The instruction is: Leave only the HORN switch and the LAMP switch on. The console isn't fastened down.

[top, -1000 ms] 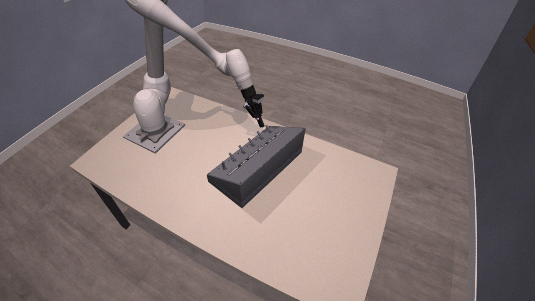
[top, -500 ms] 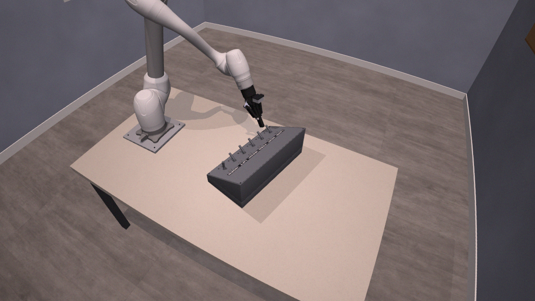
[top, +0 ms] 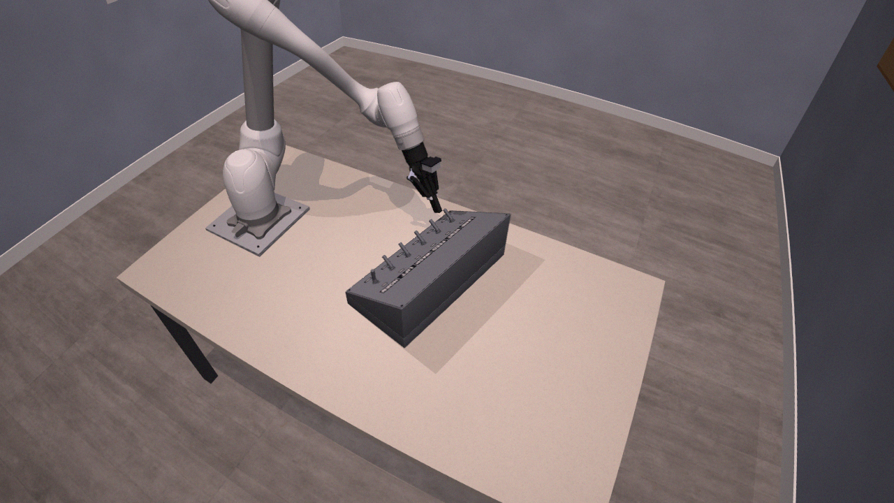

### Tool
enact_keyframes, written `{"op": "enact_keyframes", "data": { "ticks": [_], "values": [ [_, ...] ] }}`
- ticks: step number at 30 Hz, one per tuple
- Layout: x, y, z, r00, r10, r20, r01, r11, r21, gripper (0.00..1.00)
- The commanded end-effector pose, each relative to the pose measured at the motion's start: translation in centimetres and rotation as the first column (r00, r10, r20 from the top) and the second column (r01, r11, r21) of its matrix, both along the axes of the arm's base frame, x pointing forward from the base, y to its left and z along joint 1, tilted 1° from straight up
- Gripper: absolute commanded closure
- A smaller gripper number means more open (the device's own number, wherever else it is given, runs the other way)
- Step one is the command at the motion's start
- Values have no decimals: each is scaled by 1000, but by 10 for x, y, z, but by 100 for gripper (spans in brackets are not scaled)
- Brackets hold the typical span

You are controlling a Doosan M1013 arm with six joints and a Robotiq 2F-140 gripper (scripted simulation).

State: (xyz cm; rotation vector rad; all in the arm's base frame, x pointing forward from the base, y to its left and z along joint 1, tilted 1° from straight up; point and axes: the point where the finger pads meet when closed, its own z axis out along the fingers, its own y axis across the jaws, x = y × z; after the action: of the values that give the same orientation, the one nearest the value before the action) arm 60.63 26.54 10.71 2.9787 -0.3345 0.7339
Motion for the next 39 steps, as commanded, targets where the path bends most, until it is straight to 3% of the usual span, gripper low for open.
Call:
{"op": "enact_keyframes", "data": {
  "ticks": [1, 39],
  "values": [
    [1, -2, -4, 1000, 0, -2, 0, 1000, -4, 90],
    [14, -5, 5, 1000, -3, -4, 3, 1000, -2, 90]
  ]
}}
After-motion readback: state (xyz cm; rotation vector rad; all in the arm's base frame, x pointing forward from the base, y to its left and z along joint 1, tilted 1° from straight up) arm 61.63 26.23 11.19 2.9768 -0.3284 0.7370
